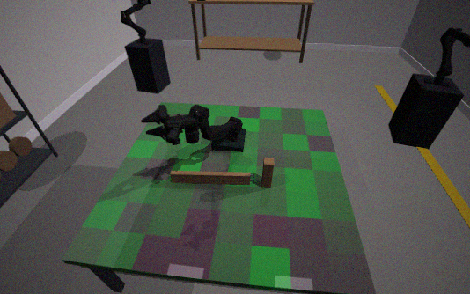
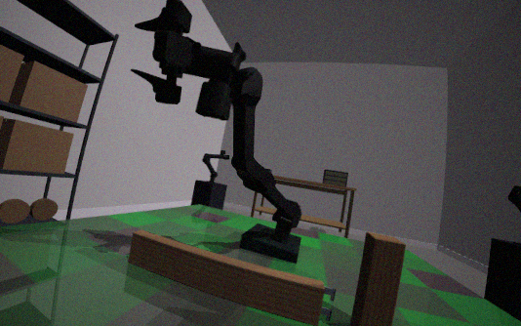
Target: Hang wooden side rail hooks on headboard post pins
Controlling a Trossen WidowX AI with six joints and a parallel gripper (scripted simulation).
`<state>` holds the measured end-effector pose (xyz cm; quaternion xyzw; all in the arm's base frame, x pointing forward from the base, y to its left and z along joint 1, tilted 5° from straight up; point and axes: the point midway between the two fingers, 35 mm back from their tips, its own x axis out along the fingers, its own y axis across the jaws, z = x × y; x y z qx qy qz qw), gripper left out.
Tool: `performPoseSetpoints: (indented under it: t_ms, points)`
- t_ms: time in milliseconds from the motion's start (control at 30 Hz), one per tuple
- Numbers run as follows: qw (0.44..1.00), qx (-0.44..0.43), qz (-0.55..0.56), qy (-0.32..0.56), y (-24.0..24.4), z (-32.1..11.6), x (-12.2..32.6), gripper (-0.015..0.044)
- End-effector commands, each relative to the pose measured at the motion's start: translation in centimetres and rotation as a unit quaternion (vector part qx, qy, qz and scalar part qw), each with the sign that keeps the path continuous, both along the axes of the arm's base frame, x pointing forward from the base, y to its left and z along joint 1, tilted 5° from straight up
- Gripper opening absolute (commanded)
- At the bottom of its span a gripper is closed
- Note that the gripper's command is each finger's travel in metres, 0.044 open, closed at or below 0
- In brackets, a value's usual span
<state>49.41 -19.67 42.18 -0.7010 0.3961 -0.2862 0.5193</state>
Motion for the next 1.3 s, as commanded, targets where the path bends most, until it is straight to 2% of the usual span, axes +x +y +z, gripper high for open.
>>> performPoseSetpoints:
  t_ms: [0, 167, 333, 767, 1000, 1267]
  points:
    - [1.000, 0.000, 0.000, -0.003, 0.0, 0.1, -0.1, 0.0426]
    - [0.997, -0.001, -0.007, -0.082, -1.0, 3.9, -3.1, 0.0440]
    - [0.992, -0.031, -0.031, -0.118, -3.6, 7.2, -7.0, 0.0440]
    - [0.960, -0.163, -0.113, -0.198, -7.1, 16.5, -21.6, 0.0440]
    - [0.922, -0.248, -0.176, -0.239, -6.3, 20.2, -30.9, 0.0440]
    - [0.859, -0.356, -0.251, -0.268, -2.1, 22.9, -41.0, 0.0440]
